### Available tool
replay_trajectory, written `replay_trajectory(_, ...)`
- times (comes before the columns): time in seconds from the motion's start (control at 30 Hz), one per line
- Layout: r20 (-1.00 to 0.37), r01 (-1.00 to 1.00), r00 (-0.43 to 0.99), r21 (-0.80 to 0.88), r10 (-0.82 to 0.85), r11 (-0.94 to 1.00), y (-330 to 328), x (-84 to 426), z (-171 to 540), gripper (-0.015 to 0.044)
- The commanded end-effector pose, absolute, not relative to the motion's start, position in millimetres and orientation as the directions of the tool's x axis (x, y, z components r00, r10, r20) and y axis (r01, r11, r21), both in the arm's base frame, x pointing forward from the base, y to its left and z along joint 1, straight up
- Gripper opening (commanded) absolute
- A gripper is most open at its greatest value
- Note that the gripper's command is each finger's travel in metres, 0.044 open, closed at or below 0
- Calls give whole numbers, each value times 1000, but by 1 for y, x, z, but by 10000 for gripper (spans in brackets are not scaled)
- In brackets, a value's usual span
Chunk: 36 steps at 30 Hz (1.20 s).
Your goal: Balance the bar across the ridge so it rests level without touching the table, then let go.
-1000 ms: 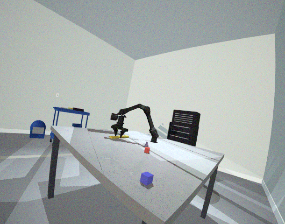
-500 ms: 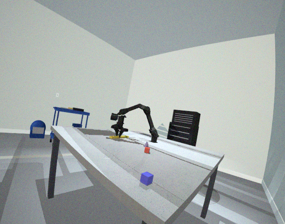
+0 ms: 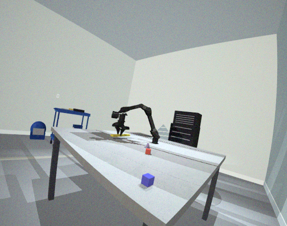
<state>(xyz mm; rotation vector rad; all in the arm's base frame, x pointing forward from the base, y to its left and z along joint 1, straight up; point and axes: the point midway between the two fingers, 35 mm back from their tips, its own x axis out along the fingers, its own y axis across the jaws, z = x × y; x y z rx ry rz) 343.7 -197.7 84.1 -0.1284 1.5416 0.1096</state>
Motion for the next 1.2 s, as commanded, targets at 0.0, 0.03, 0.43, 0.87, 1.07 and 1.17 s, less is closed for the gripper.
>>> replay_trajectory(0.0, -999, -154, 33, -21, -16, 988, -199, 345, 96, 0)
replay_trajectory(0.03, -999, -154, 33, -21, -16, 988, -199, 345, 99, 0)
replay_trajectory(0.43, -999, -156, 31, -21, -17, 988, -197, 342, 129, 0)
replay_trajectory(0.87, -999, -124, 30, -19, -16, 992, -179, 345, 146, 0)
replay_trajectory(1.07, -999, -80, 31, -16, -14, 997, -156, 352, 146, 0)
replay_trajectory(1.17, -999, -58, 31, -14, -13, 998, -144, 355, 147, 0)
